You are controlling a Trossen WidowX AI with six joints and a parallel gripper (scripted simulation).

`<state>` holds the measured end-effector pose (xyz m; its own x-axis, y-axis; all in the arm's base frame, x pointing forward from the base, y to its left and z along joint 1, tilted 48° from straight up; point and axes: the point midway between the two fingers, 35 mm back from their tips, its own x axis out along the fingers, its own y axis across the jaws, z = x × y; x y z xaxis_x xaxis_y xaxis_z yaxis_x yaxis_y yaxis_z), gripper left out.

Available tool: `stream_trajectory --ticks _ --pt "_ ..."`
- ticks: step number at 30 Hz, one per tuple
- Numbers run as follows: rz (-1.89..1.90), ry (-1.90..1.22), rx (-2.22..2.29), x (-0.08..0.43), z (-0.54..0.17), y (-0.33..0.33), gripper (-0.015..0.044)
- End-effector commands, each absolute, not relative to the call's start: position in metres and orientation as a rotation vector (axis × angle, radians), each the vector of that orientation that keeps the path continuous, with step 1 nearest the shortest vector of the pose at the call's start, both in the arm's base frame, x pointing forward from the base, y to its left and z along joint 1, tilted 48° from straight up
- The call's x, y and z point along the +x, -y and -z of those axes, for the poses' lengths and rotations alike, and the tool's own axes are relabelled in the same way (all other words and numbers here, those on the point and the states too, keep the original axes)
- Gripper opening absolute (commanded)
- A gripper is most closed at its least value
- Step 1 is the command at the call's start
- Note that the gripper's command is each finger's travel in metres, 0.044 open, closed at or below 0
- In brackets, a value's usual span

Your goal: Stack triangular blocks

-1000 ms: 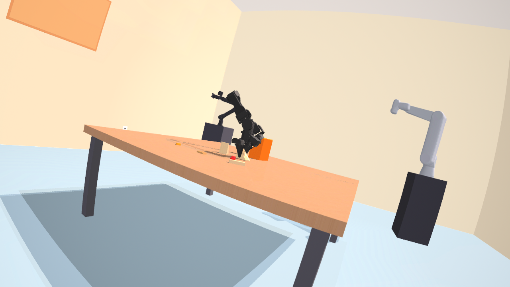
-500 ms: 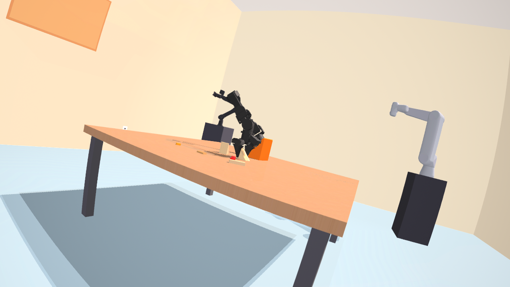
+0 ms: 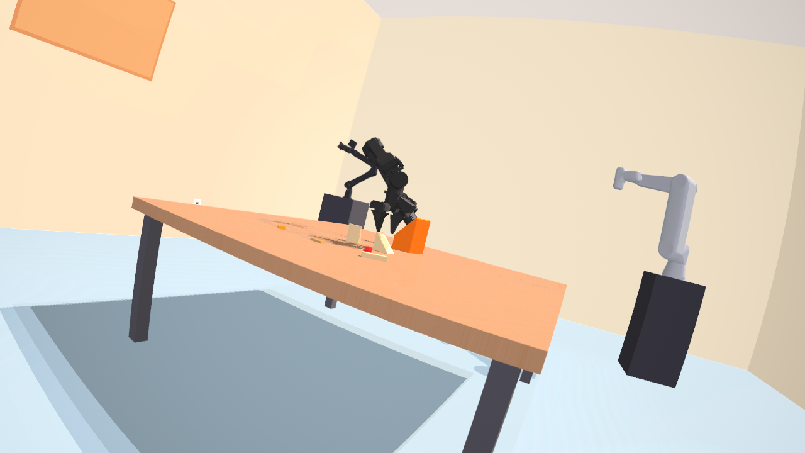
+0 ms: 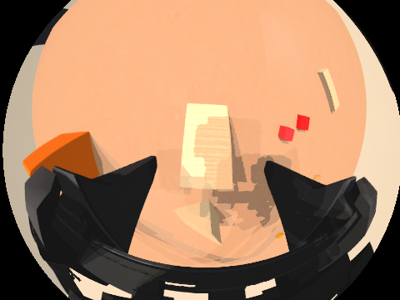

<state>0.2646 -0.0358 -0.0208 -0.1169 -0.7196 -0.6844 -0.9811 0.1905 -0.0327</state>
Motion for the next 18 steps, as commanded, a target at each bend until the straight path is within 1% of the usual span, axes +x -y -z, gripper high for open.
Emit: stream_trajectory --ticks 1,3,6,10,14,18 --pt "-0.593 -1.900 -1.587 0.265 0.021 0.036 0.0440" --pt "-0.603 -1.899 -1.574 0.264 0.020 0.037 0.0440" --pt "-0.746 -1.846 -1.417 0.260 0.007 0.050 0.0440" --pt "-0.920 -1.643 -1.225 0.255 -0.020 0.069 0.0440" --pt "-0.985 -1.408 -1.158 0.251 -0.049 0.082 0.0440" --pt "-0.986 -1.396 -1.157 0.251 -0.051 0.083 0.0440"
